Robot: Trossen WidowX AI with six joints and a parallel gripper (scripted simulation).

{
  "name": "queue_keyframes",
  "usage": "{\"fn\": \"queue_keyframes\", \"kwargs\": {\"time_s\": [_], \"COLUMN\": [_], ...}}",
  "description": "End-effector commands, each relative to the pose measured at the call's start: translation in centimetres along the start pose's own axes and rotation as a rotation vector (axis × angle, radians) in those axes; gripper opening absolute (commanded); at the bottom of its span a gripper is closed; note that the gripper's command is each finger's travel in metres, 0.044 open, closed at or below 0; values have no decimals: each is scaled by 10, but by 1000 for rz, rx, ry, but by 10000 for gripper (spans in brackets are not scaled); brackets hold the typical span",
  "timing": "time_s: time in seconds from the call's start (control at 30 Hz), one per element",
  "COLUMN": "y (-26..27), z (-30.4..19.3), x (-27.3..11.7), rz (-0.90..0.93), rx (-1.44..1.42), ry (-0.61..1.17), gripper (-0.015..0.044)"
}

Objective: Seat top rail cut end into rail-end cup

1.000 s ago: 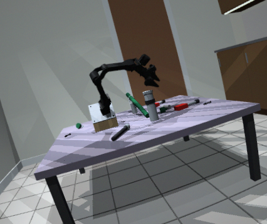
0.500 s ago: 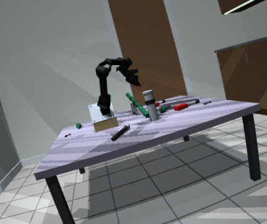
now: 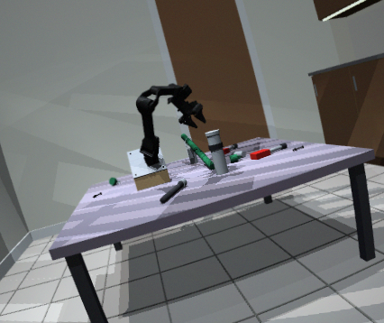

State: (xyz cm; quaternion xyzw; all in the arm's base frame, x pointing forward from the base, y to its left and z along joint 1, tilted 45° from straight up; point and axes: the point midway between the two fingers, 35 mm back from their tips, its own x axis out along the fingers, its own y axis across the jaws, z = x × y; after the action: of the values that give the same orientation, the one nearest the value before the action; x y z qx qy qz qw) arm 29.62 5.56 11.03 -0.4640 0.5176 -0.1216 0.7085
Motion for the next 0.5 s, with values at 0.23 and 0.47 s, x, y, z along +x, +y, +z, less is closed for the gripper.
{"fn": "queue_keyframes", "kwargs": {"time_s": [0.23, 0.47], "y": [-94, -100], "z": [-45, -50], "x": [19, 20], "rz": [-86, -88], "rx": [-819, -879], "ry": [122, 137], "gripper": [440, 440]}}
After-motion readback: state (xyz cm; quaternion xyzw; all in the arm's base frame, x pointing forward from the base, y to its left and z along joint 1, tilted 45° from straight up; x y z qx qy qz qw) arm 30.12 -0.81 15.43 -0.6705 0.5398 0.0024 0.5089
